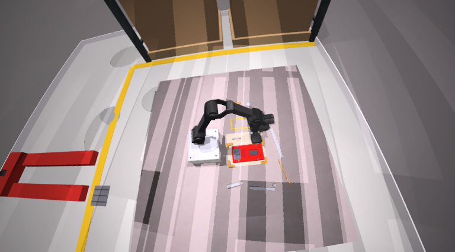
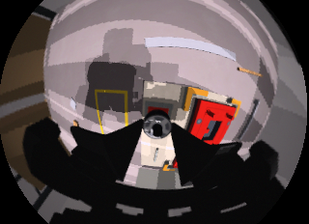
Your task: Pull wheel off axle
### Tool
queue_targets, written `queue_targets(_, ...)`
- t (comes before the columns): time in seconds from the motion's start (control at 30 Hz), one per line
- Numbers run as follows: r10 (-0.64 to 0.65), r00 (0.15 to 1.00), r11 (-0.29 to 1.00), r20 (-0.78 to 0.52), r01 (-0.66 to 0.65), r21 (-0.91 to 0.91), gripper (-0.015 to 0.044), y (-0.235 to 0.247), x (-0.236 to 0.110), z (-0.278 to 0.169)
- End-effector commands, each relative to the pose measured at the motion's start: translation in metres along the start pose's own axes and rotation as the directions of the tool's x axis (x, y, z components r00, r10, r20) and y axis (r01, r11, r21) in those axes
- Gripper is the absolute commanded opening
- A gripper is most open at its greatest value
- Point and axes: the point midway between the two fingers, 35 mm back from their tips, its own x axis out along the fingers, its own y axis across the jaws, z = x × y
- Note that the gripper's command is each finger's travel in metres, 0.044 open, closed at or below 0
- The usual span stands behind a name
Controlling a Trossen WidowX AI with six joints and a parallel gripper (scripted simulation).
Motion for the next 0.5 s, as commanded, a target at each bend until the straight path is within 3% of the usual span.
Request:
queue_targets(0.0,0.000,1.000,1.000,0.000,0.000,0.000,0.0000,0.0001,-0.0021,0.0002)
queue_targets(0.47,0.000,1.000,1.000,-0.001,0.000,0.001,0.0000,0.0001,-0.0066,0.0004)
